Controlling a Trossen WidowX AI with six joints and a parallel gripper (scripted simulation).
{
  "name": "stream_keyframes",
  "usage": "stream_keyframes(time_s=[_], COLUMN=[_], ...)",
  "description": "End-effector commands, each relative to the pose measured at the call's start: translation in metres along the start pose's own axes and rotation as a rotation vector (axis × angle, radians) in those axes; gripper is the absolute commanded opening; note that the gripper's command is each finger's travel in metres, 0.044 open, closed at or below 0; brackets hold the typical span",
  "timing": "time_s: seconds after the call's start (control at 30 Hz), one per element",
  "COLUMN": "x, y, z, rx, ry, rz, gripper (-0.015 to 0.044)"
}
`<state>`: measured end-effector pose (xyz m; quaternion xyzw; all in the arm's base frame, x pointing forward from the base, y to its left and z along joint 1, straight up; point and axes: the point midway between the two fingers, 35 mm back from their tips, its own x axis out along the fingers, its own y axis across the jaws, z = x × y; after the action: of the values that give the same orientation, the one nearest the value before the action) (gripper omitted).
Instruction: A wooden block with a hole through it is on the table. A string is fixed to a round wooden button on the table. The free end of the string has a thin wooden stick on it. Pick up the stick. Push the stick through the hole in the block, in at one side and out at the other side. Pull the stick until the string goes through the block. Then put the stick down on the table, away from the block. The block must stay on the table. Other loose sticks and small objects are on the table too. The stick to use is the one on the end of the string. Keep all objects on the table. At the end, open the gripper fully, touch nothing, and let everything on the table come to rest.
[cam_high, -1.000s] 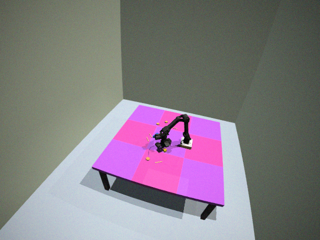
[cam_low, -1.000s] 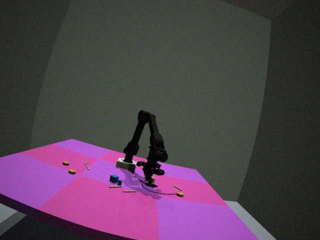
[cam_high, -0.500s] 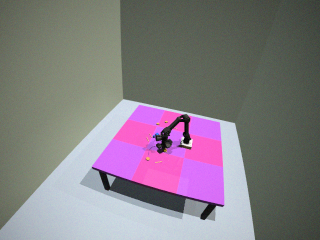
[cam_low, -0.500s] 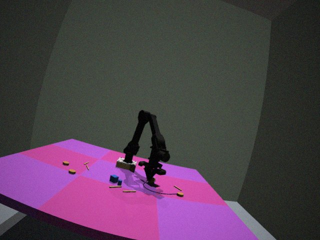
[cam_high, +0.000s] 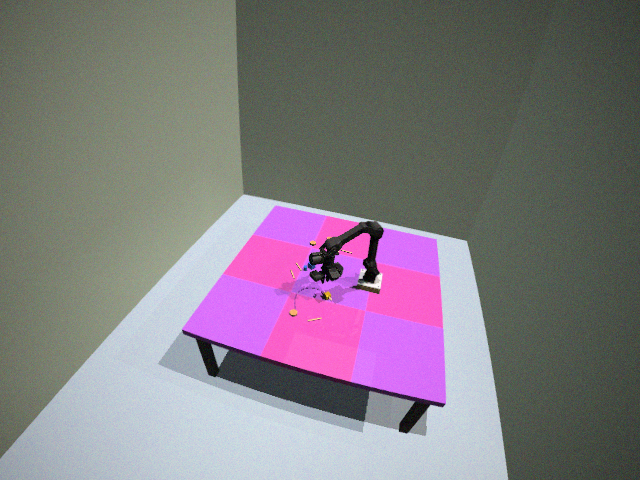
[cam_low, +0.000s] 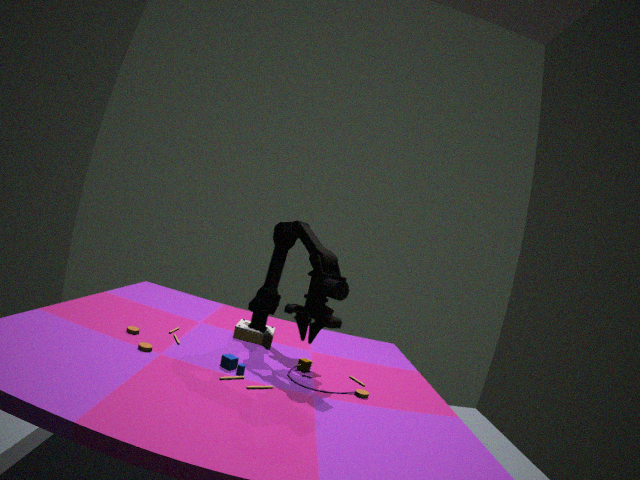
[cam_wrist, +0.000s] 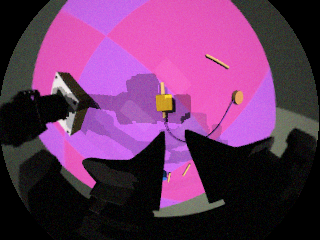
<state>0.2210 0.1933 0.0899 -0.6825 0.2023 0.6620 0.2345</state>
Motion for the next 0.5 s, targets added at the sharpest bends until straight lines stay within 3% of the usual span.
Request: stream_keyframes(time_s=[0.0, 0.47], x=[0.002, 0.002], y=[0.0, 0.0], z=[0.0, 0.023], rx=[0.015, 1.247], ry=[-0.001, -0.002], rz=[0.002, 0.015], gripper=[0.0124, 0.0124])
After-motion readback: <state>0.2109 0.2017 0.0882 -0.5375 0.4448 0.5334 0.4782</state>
